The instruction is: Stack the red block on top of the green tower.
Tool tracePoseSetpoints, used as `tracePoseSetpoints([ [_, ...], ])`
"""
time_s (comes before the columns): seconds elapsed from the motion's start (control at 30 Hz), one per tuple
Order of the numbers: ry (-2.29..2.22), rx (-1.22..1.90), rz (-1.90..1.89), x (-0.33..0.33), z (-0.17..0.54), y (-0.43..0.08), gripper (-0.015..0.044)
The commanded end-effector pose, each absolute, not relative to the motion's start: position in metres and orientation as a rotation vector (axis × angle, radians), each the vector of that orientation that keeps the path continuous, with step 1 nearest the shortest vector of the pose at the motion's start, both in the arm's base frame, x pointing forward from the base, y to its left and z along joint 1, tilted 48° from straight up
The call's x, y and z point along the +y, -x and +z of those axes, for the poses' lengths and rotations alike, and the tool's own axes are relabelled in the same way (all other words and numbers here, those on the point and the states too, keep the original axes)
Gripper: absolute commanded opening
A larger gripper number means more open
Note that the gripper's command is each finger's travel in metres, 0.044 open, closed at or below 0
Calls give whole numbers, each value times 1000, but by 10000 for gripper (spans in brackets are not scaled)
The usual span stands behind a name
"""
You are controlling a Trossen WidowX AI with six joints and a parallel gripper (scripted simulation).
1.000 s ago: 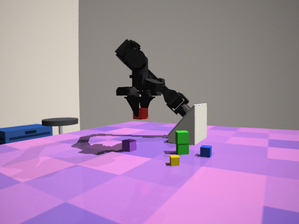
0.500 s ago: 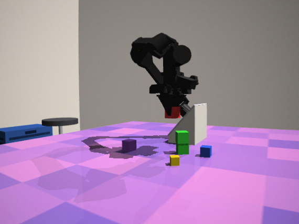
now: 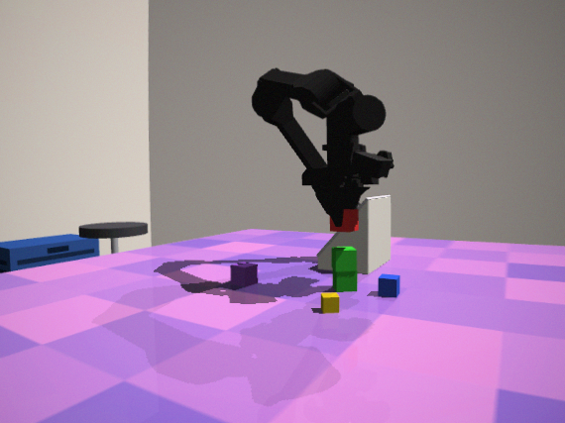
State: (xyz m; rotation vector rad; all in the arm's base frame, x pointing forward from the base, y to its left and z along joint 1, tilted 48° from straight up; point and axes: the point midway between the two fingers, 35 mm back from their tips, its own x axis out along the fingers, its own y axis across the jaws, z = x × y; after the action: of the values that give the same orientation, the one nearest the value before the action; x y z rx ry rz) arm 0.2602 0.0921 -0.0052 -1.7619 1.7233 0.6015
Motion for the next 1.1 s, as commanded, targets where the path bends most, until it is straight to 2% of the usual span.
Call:
tracePoseSetpoints([
  [0.0,1772,1738,606,84,-12,-258,0],
  [0.2,1773,1738,605,68,-27,-259,0],
  [1.07,1773,1738,605,66,-28,-259,0],
])
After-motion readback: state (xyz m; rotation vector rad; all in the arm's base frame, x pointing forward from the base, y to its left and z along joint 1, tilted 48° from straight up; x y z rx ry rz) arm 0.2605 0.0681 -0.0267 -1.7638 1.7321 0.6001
